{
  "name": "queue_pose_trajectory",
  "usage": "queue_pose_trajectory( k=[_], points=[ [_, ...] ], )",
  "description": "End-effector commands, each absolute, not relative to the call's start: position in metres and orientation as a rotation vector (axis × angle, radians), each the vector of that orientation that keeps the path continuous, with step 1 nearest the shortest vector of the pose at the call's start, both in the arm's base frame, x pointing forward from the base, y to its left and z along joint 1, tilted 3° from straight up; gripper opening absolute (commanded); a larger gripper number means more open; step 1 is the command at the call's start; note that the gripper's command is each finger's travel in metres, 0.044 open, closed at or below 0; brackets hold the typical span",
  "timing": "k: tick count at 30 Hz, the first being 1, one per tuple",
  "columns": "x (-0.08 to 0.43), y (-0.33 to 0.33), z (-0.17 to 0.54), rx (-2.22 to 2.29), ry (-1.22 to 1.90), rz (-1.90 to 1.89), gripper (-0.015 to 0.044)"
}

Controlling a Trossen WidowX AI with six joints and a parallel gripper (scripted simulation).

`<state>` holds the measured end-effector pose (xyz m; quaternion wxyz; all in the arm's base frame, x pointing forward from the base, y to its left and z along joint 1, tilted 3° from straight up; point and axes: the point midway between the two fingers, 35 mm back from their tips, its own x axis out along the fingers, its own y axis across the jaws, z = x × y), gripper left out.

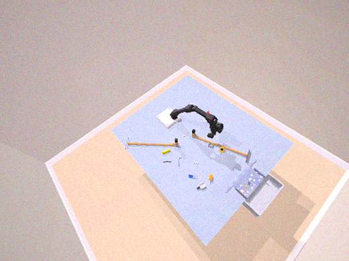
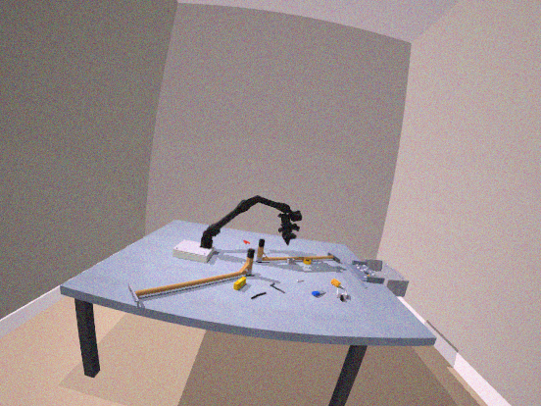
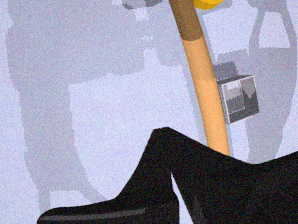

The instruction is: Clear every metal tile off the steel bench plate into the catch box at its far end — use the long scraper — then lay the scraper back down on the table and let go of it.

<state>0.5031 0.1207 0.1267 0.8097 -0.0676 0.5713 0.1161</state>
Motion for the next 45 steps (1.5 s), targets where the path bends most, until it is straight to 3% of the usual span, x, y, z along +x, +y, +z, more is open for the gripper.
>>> queue_pose_trajectory(
  k=[1,26,45],
  points=[
    [0.504,0.121,0.113,-0.14,1.233,0.238,0.0],
    [0.503,0.123,0.048,-0.132,1.27,0.225,0.0],
    [0.511,0.11,0.047,-0.133,1.271,0.224,0.0]
  ],
)
